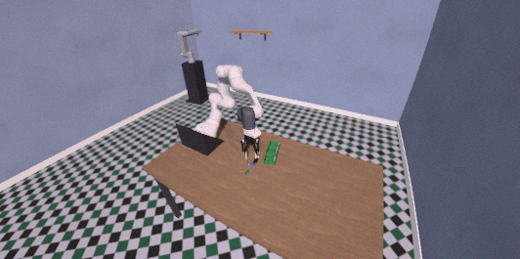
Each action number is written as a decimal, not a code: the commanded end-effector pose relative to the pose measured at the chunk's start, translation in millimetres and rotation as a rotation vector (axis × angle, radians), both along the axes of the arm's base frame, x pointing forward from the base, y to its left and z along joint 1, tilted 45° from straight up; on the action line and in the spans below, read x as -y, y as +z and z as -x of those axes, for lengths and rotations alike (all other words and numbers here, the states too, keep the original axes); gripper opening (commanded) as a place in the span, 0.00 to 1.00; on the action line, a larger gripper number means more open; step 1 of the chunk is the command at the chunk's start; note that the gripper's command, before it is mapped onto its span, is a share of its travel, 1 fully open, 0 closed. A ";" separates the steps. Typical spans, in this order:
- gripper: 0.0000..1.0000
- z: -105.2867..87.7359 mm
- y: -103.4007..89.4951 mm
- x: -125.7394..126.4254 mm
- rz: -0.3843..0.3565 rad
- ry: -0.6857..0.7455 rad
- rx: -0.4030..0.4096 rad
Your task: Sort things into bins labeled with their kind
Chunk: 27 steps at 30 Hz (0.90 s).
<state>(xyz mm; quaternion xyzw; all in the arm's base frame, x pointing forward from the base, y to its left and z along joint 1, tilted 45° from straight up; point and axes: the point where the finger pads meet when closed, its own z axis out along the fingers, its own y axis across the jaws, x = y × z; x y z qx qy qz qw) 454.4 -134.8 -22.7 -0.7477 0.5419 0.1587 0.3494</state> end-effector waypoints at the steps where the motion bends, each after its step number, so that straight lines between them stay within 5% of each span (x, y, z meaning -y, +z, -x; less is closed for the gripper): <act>1: 0.41 0.4 -0.5 -0.1 -0.001 -0.012 -0.009; 21: 0.41 0.9 -0.8 0.0 -0.001 -0.012 -0.009; 27: 0.41 -2.6 -17.6 -16.7 -0.001 -0.012 -0.009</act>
